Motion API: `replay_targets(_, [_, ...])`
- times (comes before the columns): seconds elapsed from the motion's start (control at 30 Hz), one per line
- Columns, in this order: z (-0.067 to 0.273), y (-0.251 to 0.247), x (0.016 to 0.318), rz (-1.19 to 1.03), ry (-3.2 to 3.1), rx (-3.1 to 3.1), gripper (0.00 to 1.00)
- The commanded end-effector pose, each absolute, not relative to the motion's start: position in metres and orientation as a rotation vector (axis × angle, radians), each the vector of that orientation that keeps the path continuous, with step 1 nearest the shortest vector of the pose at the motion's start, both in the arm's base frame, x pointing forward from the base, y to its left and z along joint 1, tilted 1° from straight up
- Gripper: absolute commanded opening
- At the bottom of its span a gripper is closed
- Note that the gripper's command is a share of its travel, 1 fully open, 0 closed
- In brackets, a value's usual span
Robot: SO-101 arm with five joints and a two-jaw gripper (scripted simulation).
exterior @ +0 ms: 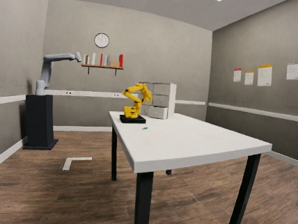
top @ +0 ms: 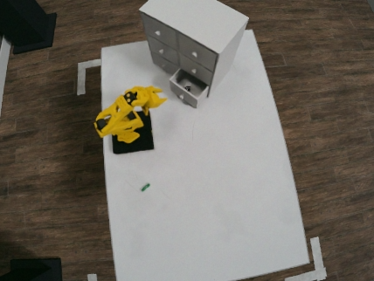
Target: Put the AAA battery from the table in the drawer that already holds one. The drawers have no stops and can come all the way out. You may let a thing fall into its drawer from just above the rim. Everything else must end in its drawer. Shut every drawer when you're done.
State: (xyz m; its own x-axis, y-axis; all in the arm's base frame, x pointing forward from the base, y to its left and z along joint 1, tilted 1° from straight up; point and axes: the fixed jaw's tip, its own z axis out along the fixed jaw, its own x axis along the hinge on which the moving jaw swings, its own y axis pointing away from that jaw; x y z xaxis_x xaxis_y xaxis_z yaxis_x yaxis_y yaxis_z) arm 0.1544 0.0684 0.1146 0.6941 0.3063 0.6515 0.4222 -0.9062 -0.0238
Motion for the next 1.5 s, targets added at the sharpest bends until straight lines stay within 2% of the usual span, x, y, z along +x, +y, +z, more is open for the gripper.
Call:
replay_targets(0.0, [0.108, 0.062, 0.156, -1.101, -0.563, -2.709, 0.21])
replay_targets(0.47, [0.081, 0.041, 0.169, -1.372, -0.434, -2.665, 0.21])
replay_targets(0.97, [0.081, 0.041, 0.169, -1.372, -0.434, -2.665, 0.21])
replay_targets(1.47, [0.063, 0.059, 0.191, -1.356, -0.499, -2.633, 0.21])
